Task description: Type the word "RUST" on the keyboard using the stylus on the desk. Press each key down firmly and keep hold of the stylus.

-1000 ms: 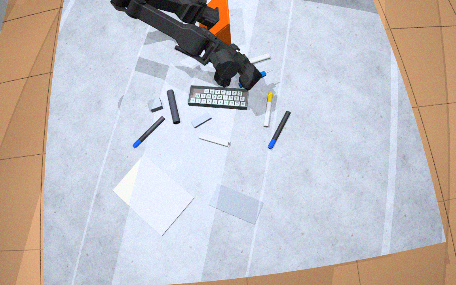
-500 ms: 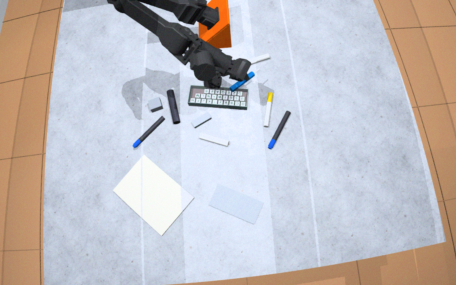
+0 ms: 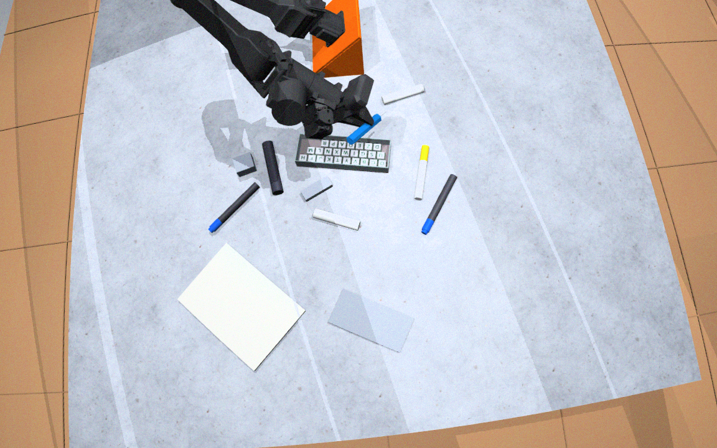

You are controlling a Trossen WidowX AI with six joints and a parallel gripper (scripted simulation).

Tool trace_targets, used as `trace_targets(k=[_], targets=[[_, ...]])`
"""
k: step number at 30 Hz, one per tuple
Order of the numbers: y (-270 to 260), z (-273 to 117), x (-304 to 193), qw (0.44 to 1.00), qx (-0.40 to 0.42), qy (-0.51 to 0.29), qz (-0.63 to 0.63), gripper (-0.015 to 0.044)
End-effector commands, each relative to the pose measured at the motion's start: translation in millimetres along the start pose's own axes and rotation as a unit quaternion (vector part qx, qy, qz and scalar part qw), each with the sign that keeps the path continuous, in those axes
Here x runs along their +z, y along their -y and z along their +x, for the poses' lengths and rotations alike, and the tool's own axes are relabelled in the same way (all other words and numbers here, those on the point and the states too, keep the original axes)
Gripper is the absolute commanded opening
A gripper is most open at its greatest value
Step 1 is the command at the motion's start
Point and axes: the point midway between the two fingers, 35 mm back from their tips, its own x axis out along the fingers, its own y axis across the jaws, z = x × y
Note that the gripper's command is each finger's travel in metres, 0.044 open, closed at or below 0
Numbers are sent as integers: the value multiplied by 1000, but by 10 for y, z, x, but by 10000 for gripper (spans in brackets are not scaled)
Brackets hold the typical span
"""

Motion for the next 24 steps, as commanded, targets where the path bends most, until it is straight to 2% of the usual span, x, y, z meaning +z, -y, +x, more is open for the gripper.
trace_targets(k=[1,13,24], targets=[[45,-98,25,998,12,13,-58,0],[192,-328,78,973,26,55,-224,0],[325,-527,98,923,20,99,-371,0]])
